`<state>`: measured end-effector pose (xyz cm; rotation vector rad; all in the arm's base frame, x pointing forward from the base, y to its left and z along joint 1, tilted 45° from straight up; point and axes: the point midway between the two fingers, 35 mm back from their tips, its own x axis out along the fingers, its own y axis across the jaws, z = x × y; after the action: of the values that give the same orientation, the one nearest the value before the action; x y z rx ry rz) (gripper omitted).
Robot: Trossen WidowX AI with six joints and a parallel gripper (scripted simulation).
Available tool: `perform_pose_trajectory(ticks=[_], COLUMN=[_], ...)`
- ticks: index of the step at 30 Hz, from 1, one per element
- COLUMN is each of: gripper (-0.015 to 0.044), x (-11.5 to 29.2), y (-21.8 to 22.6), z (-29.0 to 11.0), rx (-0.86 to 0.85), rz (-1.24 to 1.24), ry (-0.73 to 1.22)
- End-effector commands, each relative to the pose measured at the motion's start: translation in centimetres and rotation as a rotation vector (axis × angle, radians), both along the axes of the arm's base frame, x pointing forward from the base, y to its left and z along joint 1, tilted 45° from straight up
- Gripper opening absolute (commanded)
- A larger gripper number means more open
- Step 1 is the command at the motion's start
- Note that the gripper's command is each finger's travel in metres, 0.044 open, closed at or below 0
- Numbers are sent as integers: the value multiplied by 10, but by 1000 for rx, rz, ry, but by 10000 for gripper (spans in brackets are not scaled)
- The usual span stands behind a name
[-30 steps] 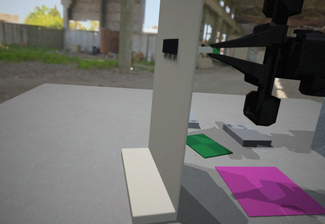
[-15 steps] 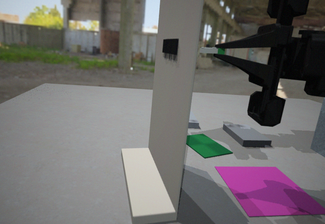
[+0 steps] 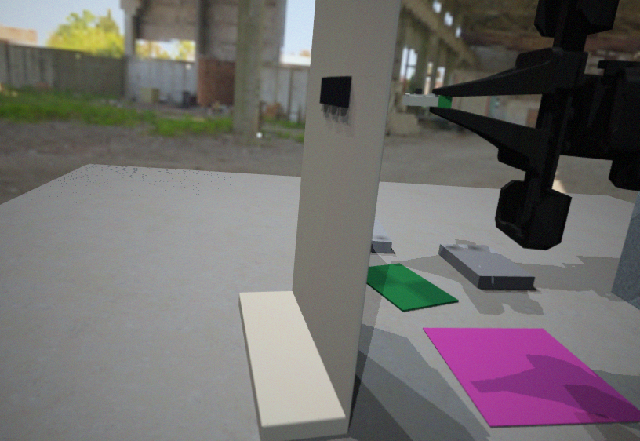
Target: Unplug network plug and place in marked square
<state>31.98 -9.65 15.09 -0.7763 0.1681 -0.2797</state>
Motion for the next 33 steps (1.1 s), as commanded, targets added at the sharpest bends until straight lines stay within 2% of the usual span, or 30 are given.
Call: perform_pose_trajectory(ticks=[1,33], gripper=[0,0], x=[-3,-16], y=[2,5], z=[-3,-3], rx=[1,1], rz=[7,7], ry=[10,10])
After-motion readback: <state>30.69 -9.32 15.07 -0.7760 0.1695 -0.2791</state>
